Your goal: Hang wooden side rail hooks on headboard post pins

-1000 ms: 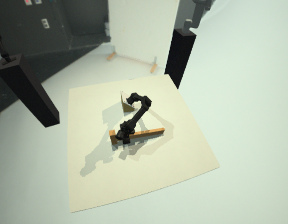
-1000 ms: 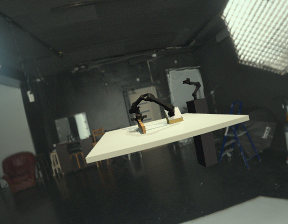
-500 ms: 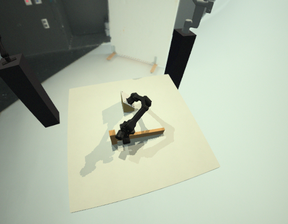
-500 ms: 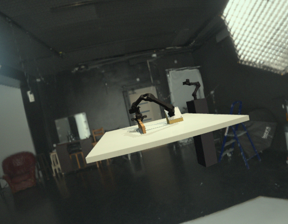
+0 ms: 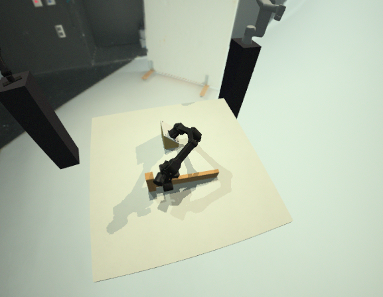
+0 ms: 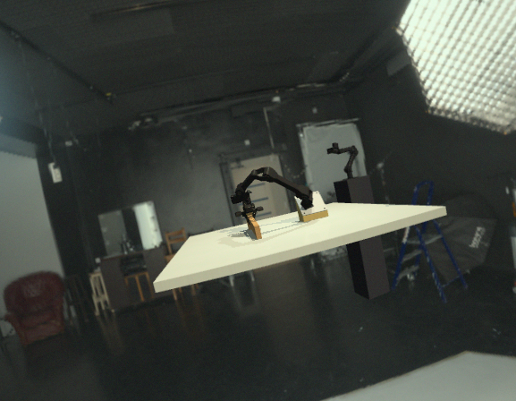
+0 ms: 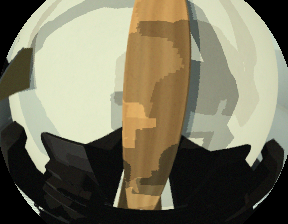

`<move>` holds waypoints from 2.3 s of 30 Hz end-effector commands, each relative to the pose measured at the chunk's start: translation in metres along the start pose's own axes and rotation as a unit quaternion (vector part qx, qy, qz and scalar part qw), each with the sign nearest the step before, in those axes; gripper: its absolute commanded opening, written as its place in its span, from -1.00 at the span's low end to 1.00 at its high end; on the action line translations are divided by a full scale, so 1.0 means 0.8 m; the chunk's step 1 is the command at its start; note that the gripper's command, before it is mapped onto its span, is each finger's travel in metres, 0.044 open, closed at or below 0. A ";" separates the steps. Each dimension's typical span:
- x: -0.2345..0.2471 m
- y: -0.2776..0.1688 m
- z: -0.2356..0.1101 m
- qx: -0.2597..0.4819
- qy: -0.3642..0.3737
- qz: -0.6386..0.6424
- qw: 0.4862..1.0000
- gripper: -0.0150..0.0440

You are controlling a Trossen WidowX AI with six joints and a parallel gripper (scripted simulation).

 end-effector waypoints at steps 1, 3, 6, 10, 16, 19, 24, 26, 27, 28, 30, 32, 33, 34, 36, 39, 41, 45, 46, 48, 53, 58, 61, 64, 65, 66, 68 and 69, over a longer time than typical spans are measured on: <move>0.002 -0.004 -0.004 0.005 -0.004 0.003 1.000 -0.49; 0.002 -0.004 -0.003 0.005 -0.004 0.003 1.000 -0.49; 0.002 -0.004 -0.003 0.005 -0.004 0.003 1.000 -0.49; 0.002 -0.004 -0.002 0.005 -0.004 0.003 1.000 -0.49; 0.002 -0.004 -0.001 0.005 -0.004 0.003 1.000 -0.49; 0.002 -0.004 0.000 0.005 -0.004 0.003 1.000 -0.49; 0.001 -0.004 0.001 0.005 -0.004 0.003 1.000 -0.49; 0.001 -0.004 0.001 0.005 -0.004 0.003 1.000 -0.49; 0.001 -0.004 0.002 0.005 -0.004 0.003 1.000 -0.49; 0.001 -0.004 0.002 0.005 -0.004 0.003 1.000 -0.49; 0.001 -0.004 0.002 0.005 -0.004 0.003 1.000 -0.49; 0.001 -0.004 0.003 0.005 -0.004 0.003 1.000 -0.49; 0.001 -0.004 0.003 0.005 -0.004 0.003 1.000 -0.49; 0.001 -0.004 0.003 0.005 -0.004 0.003 1.000 -0.49; 0.001 -0.004 0.003 0.005 -0.004 0.003 1.000 -0.49; 0.001 -0.004 0.004 0.005 -0.004 0.003 1.000 -0.49; 0.001 -0.004 0.005 0.005 -0.004 0.003 1.000 -0.49; 0.001 -0.004 0.005 0.005 -0.004 0.003 1.000 -0.49; 0.001 -0.004 0.006 0.005 -0.004 0.003 1.000 -0.49; 0.001 -0.004 0.006 0.005 -0.004 0.003 1.000 -0.49; 0.001 -0.004 0.007 0.005 -0.004 0.003 1.000 -0.49; 0.001 -0.004 0.008 0.005 -0.004 0.003 1.000 -0.49; 0.001 -0.004 0.009 0.005 -0.004 0.003 1.000 -0.49; 0.001 -0.004 0.009 0.005 -0.004 0.003 1.000 -0.49; 0.001 -0.004 0.009 0.005 -0.004 0.003 1.000 -0.49; 0.001 -0.004 0.010 0.005 -0.004 0.003 1.000 -0.49; 0.001 -0.004 0.010 0.005 -0.004 0.003 1.000 -0.49; 0.001 -0.004 0.010 0.005 -0.004 0.003 1.000 -0.49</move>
Point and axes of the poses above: the point midway between the two fingers, 35 mm back from their tips, its own z axis out along the fingers, its own x axis across the jaws, y = z × x, the point moved 6 cm from there along -z, back along the fingers, and after that the axes turned 9 degrees about -z, right-handed, at the moved point
